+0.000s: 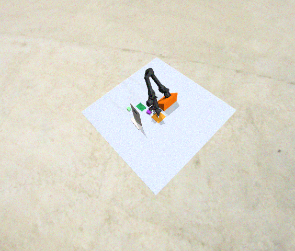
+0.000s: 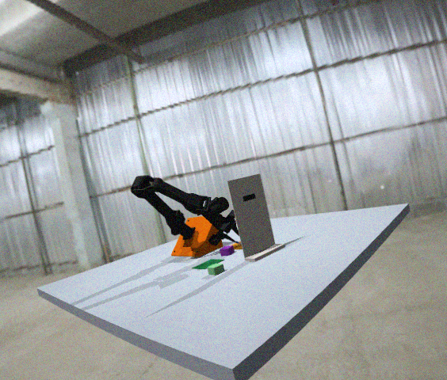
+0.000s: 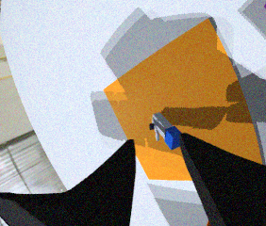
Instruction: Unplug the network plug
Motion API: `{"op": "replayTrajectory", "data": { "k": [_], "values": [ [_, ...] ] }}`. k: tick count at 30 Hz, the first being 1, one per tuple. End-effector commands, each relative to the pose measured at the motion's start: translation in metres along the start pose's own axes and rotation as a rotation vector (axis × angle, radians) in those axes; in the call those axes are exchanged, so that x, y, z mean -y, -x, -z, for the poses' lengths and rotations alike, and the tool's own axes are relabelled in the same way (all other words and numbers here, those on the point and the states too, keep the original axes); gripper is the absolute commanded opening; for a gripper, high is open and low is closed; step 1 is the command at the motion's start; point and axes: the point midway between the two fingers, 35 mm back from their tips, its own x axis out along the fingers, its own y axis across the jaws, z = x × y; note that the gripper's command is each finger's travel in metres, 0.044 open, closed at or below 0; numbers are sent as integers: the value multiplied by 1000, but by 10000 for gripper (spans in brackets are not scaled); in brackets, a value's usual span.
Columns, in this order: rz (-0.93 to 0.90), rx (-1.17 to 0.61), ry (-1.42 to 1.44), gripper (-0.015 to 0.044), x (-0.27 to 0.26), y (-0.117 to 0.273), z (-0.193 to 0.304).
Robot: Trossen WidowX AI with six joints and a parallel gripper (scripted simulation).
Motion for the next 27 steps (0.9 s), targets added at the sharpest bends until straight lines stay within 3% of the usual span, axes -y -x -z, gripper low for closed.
{"op": "replayTrajectory", "data": {
  "k": [1, 27],
  "values": [
    [0, 3, -5, 156, 0, 5, -1],
    [-2, -1, -5, 156, -18, 34, -3]
  ]
}}
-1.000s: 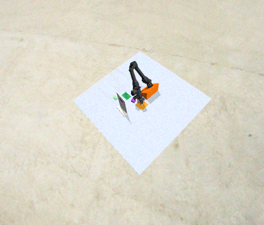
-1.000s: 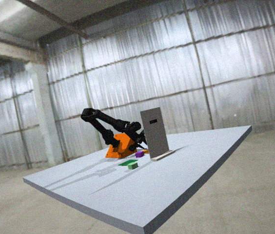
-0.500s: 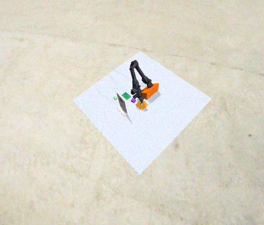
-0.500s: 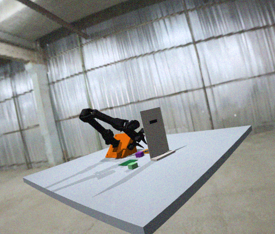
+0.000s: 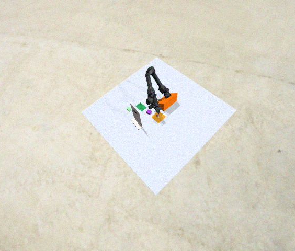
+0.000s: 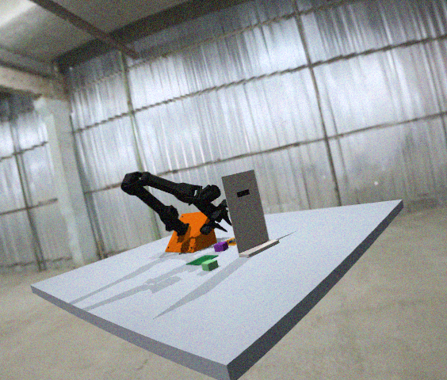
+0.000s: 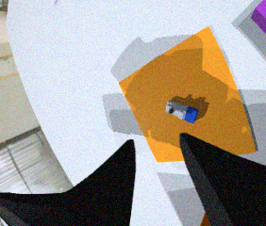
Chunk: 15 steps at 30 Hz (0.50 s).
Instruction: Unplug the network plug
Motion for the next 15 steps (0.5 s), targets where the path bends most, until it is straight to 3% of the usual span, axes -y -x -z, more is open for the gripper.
{"op": "replayTrajectory", "data": {
  "k": [1, 15],
  "values": [
    [-1, 7, -7, 156, -5, 7, -3],
    [-2, 6, -6, 156, -18, 28, -3]
  ]
}}
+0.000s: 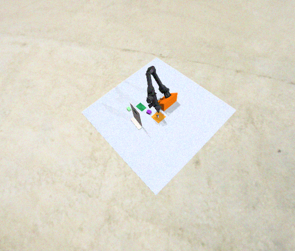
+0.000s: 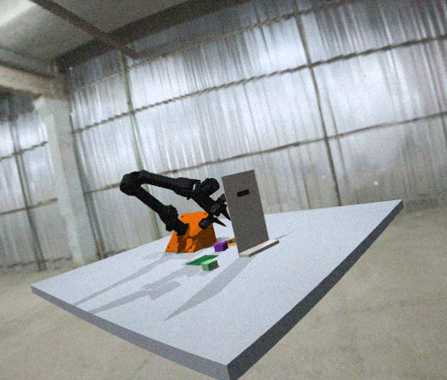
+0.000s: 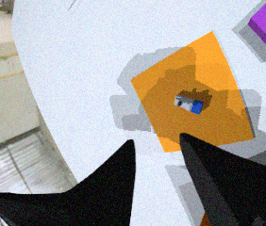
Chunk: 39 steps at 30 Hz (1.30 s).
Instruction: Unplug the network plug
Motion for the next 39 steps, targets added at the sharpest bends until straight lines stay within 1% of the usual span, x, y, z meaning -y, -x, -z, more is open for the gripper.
{"op": "replayTrajectory", "data": {
  "k": [1, 18, 19, 20, 39],
  "values": [
    [-1, 7, -6, 156, -4, 8, -2],
    [-1, 8, -6, 156, -18, 35, 1],
    [0, 0, 0, 156, -15, 28, 3],
    [0, 0, 0, 156, -17, 30, 2],
    [-2, 1, -4, 156, -56, 81, -2]
  ]
}}
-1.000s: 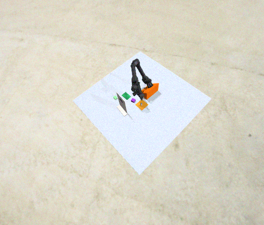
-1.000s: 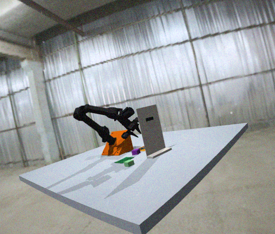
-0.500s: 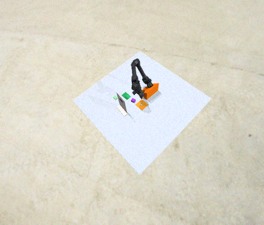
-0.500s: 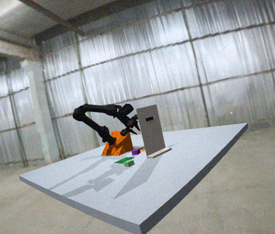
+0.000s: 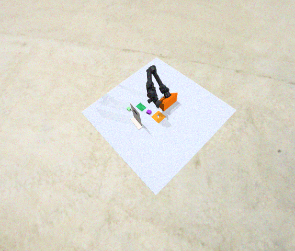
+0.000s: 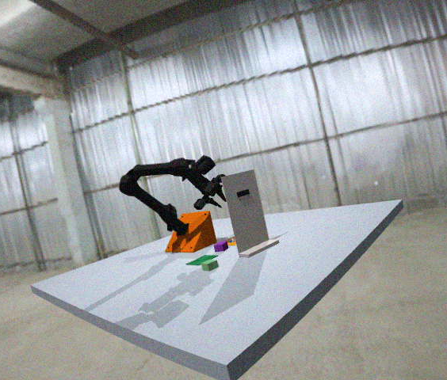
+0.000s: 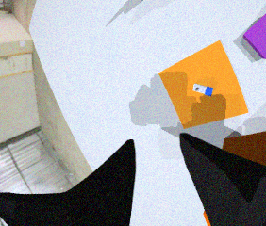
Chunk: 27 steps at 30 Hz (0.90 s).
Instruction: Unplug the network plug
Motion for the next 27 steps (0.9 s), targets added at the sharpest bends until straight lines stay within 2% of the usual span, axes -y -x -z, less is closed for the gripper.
{"op": "replayTrajectory", "data": {
  "k": [1, 14, 24, 25, 27],
  "values": [
    [4, 3, -5, 156, -8, 12, -1],
    [4, 6, -7, 156, -27, 47, 4],
    [4, 6, -7, 419, -27, 47, 4],
    [4, 6, -7, 440, -27, 47, 4],
    [4, 6, -7, 440, -27, 47, 4]
  ]
}}
